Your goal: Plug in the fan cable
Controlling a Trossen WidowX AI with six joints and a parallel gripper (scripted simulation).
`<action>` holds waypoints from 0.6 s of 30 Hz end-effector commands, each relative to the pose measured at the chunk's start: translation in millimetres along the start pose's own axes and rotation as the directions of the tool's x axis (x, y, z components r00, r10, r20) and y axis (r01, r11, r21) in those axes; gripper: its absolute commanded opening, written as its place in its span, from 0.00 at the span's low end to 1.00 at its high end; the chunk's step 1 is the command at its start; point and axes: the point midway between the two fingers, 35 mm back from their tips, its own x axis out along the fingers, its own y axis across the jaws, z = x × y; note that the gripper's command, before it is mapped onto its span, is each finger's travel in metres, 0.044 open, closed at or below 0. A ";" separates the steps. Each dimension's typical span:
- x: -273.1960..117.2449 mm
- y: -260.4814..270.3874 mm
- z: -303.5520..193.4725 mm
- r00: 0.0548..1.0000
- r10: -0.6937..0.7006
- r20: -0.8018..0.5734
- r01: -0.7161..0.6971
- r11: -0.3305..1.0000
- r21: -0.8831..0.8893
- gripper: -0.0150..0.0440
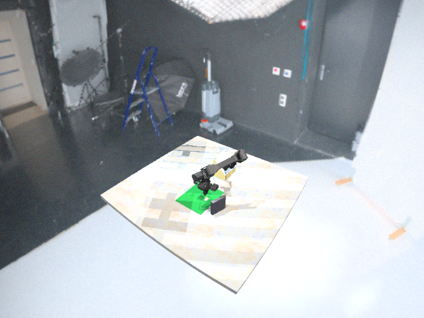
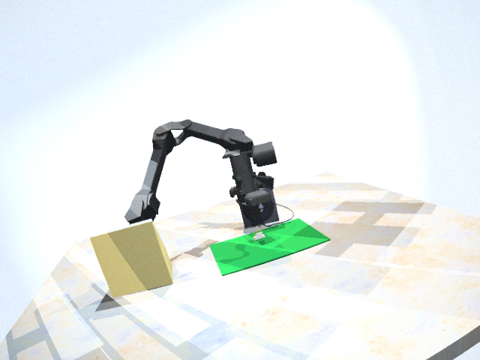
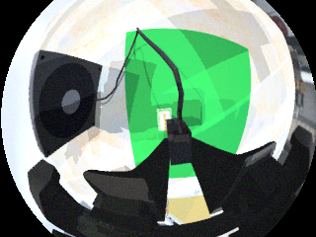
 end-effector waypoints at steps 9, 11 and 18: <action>-1.8 10.6 5.9 1.000 0.003 0.010 -0.004 0.998 0.060 0.25; -1.8 10.6 5.9 1.000 0.003 0.010 -0.004 0.998 0.060 0.25; -3.6 11.8 3.1 1.000 0.003 0.010 -0.004 0.998 0.062 0.25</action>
